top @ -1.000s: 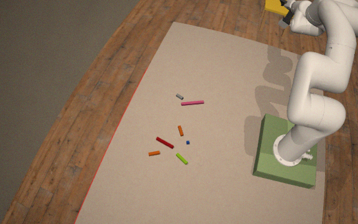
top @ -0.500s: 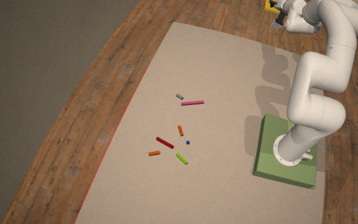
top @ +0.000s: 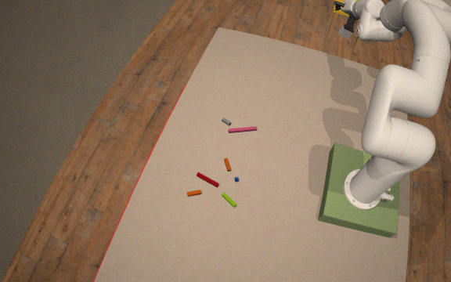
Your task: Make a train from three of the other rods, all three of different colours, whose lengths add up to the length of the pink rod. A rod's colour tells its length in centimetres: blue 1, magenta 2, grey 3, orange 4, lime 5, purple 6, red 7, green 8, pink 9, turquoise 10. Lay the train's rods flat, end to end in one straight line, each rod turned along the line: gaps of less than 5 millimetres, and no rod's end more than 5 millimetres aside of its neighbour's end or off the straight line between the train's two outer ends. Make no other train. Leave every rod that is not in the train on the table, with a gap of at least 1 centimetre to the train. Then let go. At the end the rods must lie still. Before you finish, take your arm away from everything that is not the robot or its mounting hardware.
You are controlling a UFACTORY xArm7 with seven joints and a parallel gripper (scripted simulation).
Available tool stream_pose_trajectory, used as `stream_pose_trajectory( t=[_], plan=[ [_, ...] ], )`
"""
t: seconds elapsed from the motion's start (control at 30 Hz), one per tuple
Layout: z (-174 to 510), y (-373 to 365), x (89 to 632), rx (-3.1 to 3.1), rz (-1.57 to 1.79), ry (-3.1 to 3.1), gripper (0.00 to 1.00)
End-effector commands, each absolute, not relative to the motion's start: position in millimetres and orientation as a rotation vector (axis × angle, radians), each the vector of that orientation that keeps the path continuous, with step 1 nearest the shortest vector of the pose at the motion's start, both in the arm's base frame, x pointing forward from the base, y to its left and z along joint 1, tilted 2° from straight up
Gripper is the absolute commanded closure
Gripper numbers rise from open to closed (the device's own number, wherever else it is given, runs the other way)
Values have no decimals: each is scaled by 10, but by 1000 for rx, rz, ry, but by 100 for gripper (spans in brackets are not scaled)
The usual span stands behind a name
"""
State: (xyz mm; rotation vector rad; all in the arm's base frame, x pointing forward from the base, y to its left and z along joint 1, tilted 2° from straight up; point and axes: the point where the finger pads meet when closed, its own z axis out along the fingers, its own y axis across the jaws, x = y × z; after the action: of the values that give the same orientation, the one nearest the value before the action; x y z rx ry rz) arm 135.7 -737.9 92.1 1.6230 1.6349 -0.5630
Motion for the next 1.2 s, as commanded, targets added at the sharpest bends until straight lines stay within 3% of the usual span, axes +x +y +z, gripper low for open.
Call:
stream_pose_trajectory(
  t=[0.0,0.53,0.57,0.73,1.17],
  plan=[
    [842,-7233,1792,1530,-508,1757,0],
    [797,-7156,1966,1488,-486,1812,0],
    [698,-6956,2361,1380,-435,1934,0],
    [646,-6830,2577,1314,-406,2000,0],
    [646,-6830,2577,1314,-406,2000,0]
  ],
)
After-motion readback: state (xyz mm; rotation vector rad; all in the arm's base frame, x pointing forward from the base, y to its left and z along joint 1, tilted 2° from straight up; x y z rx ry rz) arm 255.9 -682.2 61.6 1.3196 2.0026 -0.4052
